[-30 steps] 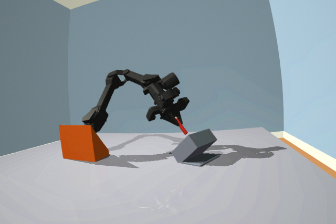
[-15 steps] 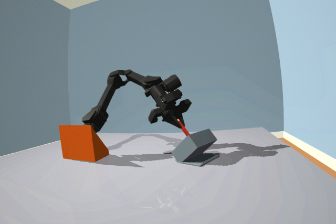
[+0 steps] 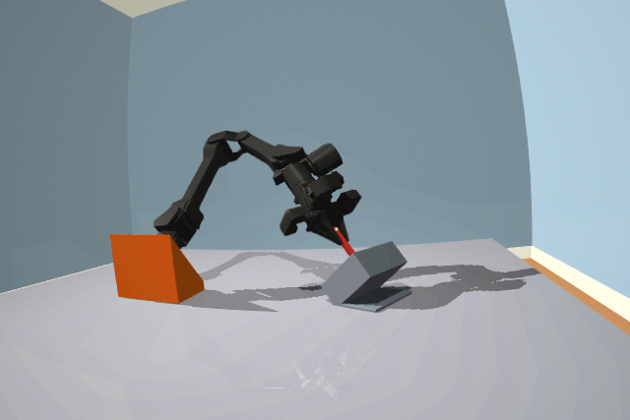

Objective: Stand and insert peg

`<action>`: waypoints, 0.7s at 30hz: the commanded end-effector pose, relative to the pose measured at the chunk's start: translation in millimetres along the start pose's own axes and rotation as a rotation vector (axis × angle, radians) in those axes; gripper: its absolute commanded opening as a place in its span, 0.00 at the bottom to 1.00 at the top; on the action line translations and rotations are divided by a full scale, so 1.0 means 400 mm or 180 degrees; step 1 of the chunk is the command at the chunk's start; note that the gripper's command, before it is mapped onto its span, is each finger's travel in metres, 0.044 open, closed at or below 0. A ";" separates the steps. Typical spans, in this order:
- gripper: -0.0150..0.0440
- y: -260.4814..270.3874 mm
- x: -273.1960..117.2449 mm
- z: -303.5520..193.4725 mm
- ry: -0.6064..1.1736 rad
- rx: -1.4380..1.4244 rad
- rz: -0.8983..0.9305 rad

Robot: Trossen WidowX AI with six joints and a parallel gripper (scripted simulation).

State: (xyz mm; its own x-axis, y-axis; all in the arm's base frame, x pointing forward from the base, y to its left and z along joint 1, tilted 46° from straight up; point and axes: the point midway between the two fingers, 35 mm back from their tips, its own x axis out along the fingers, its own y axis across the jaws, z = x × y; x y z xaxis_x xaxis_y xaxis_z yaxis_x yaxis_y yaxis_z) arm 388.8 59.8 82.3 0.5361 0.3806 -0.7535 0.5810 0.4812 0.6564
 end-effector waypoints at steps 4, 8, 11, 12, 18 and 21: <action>0.25 0.001 -0.002 0.000 -0.0002 -0.0002 0.0004; 0.25 0.001 -0.002 0.000 -0.0002 -0.0002 0.0004; 0.25 -0.002 -0.002 0.000 -0.0002 -0.0002 0.0004; 0.25 -0.003 -0.002 0.000 -0.0002 -0.0002 0.0004; 0.25 -0.005 0.002 0.000 -0.0002 -0.0002 0.0004; 0.25 -0.006 0.005 -0.001 -0.0002 -0.0002 0.0004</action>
State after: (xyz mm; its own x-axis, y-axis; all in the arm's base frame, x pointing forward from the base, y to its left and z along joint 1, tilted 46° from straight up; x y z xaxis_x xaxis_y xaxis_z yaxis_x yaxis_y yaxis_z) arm 388.1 58.9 80.9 0.5379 0.3795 -0.7528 0.5811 0.4800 0.6572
